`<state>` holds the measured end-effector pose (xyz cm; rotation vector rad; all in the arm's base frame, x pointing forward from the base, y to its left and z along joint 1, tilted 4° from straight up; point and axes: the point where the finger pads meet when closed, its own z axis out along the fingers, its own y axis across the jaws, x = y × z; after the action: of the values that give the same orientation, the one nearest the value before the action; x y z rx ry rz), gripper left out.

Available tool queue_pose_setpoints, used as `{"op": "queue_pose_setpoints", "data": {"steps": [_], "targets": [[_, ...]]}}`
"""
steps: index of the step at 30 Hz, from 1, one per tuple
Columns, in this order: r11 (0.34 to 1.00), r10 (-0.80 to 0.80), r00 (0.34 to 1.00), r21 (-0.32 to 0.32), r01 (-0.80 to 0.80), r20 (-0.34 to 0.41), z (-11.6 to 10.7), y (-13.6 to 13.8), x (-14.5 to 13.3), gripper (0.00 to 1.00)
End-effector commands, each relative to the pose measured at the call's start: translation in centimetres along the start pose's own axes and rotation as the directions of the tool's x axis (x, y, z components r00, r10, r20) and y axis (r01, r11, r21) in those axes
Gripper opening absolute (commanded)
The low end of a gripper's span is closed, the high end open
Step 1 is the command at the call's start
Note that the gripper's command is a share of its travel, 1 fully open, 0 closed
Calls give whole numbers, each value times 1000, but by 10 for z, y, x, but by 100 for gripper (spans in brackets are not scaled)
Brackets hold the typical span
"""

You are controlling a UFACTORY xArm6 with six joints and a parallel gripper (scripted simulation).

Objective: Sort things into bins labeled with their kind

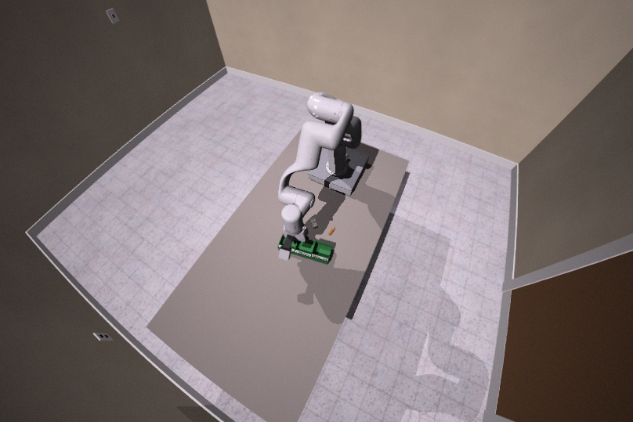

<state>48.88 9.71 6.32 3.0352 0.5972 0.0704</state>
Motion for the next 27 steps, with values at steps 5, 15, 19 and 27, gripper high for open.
{"op": "queue_pose_setpoints", "data": {"steps": [5,15,19,27], "targets": [[1000,1,1000,-2,-1,-5,-2,-34,4,7],[1000,1,1000,-2,-1,-5,14,-34,4,7],[1000,1,1000,-2,-1,-5,25,-34,4,7],[1000,1,1000,-2,-1,-5,41,-34,5,7]]}}
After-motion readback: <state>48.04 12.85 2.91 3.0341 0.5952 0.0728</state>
